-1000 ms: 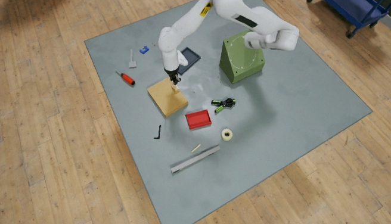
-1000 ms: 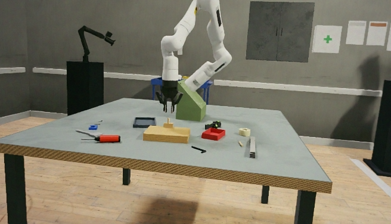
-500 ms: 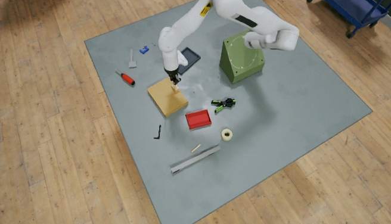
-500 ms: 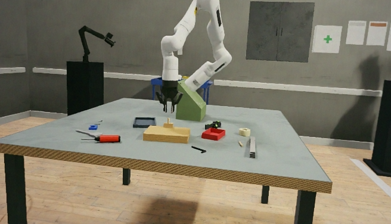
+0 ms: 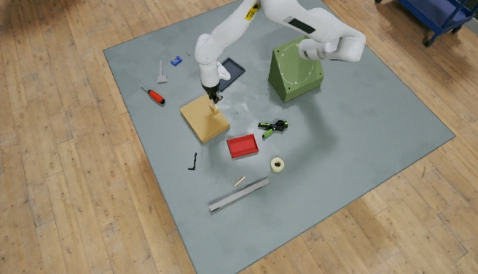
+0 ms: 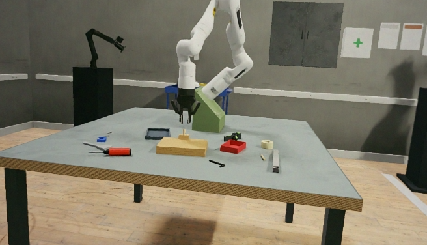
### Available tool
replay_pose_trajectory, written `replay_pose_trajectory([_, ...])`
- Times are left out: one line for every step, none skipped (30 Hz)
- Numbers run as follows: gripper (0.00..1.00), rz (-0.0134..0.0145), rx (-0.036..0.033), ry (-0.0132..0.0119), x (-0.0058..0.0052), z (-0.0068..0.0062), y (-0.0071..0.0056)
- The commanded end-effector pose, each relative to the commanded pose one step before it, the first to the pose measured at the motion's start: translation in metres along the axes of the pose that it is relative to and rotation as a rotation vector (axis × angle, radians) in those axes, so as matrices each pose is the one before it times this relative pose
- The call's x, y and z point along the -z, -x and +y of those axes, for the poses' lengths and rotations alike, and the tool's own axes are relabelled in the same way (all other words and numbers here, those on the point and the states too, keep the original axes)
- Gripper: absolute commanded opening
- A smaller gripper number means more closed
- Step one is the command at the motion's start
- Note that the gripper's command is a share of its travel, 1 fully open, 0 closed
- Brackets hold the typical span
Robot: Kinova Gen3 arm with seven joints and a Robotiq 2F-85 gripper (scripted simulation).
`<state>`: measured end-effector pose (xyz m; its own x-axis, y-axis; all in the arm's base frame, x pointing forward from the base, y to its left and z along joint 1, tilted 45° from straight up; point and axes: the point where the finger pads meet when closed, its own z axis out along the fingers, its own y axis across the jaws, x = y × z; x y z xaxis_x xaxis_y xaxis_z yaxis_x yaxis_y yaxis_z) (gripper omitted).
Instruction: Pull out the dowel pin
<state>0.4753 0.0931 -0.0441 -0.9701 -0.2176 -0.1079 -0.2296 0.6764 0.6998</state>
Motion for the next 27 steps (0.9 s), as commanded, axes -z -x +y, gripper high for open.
replay_pose_trajectory([0.34,0.00222,0.02643,-0.00305,-0.0001,0.00143,-0.00151])
replay_pose_trajectory([0.34,0.00129,0.0086,-0.00059,-0.00033,0.00061,-0.00063])
replay_pose_trajectory([0.34,0.00137,0.00921,-0.00062,-0.00035,0.00066,-0.00066])
replay_pose_trajectory([0.34,0.00145,0.00984,-0.00065,-0.00037,0.00072,-0.0007])
replay_pose_trajectory([0.34,0.00153,0.01047,-0.00068,-0.00039,0.00077,-0.00073])
replay_pose_trajectory([0.34,0.00162,0.01112,-0.0007,-0.00041,0.00082,-0.00076])
replay_pose_trajectory([0.34,0.0017,0.01177,-0.00073,-0.00043,0.00088,-0.00079])
replay_pose_trajectory([0.34,0.00177,0.01242,-0.00075,-0.00045,0.00094,-0.00082])
replay_pose_trajectory([0.34,0.00185,0.01309,-0.00077,-0.00047,0.001,-0.00084])
replay_pose_trajectory([0.34,0.00192,0.01376,-0.00079,-0.00048,0.00106,-0.00086])
replay_pose_trajectory([0.34,0.0,0.0,0.0,0.0,0.0,0.0])
replay_pose_trajectory([0.34,0.0,0.0,0.0,0.0,0.0,0.0])
replay_pose_trajectory([0.34,0.00199,0.01443,-0.0008,-0.0005,0.00112,-0.00088])
replay_pose_trajectory([0.34,0.00206,0.01511,-0.00081,-0.00052,0.00119,-0.00089])
replay_pose_trajectory([0.34,0.00213,0.01579,-0.00082,-0.00053,0.00125,-0.0009])
replay_pose_trajectory([0.34,0.00219,0.01647,-0.00083,-0.00055,0.00132,-0.00091])
replay_pose_trajectory([0.34,0.00224,0.01715,-0.00084,-0.00056,0.00139,-0.00091])
replay_pose_trajectory([0.34,0.0023,0.01783,-0.00084,-0.00058,0.00146,-0.00091])
replay_pose_trajectory([0.34,0.00235,0.01851,-0.00084,-0.00059,0.00153,-0.00091])
replay_pose_trajectory([0.34,0.00239,0.01919,-0.00084,-0.0006,0.0016,-0.00089])
replay_pose_trajectory([0.34,0.00243,0.01987,-0.00083,-0.00061,0.00167,-0.00088])
replay_pose_trajectory([0.34,0.00246,0.02054,-0.00082,-0.00062,0.00174,-0.00086])
replay_pose_trajectory([0.34,0.00249,0.02121,-0.00082,-0.00063,0.00181,-0.00083])
replay_pose_trajectory([0.34,0.00251,0.02187,-0.0008,-0.00063,0.00188,-0.0008])
replay_pose_trajectory([0.34,0.00252,0.02253,-0.00079,-0.00064,0.00195,-0.00076])
replay_pose_trajectory([0.34,0.00253,0.02318,-0.00078,-0.00064,0.00201,-0.00072])
replay_pose_trajectory([0.34,0.00253,0.02382,-0.00076,-0.00064,0.00208,-0.00067])
